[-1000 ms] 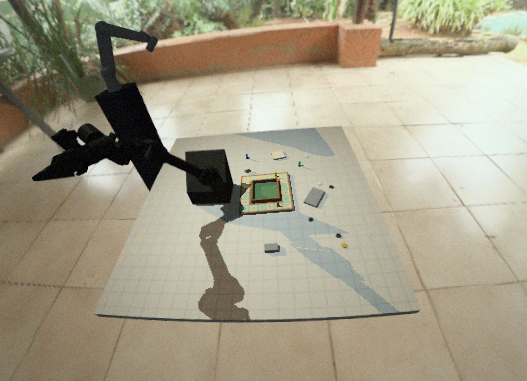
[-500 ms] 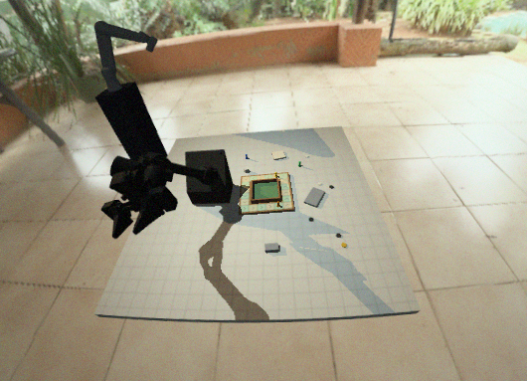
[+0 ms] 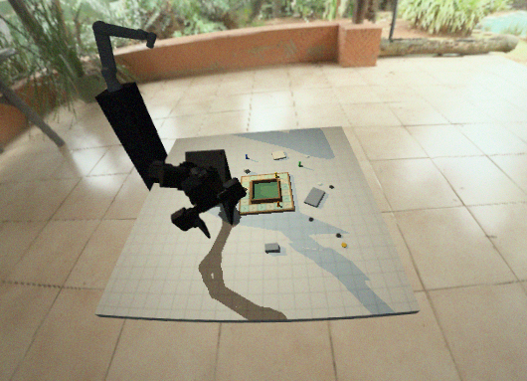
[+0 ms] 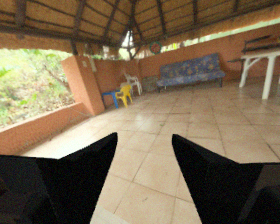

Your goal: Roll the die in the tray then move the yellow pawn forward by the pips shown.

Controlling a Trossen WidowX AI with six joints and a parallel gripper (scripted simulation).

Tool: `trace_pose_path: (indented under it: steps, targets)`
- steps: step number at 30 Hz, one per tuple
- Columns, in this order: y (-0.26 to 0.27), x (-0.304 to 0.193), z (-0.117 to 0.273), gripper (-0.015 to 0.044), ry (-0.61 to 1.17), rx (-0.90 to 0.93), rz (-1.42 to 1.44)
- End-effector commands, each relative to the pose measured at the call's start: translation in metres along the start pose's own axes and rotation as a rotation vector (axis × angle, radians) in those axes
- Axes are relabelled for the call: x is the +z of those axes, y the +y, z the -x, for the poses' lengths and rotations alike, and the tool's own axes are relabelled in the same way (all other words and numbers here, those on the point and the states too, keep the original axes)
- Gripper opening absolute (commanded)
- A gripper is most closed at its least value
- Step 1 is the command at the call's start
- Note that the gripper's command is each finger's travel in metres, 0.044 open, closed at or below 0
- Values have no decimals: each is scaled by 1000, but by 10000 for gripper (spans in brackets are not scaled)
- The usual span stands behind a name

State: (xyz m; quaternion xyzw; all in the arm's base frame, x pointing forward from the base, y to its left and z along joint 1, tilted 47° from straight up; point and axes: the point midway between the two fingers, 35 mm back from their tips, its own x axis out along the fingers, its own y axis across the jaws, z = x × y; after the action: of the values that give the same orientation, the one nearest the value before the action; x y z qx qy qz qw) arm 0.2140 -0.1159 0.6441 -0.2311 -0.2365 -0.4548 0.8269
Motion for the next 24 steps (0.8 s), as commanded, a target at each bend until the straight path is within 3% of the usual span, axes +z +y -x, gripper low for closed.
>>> trace_pose_path:
  steps: [1, 12, 24]
  targets:
    - [56, -29, -1, 275, 71, 129, 14]
    - [227, -123, 42, 275, 308, 490, 11]
    - [370, -217, 170, 275, 574, 850, 92]
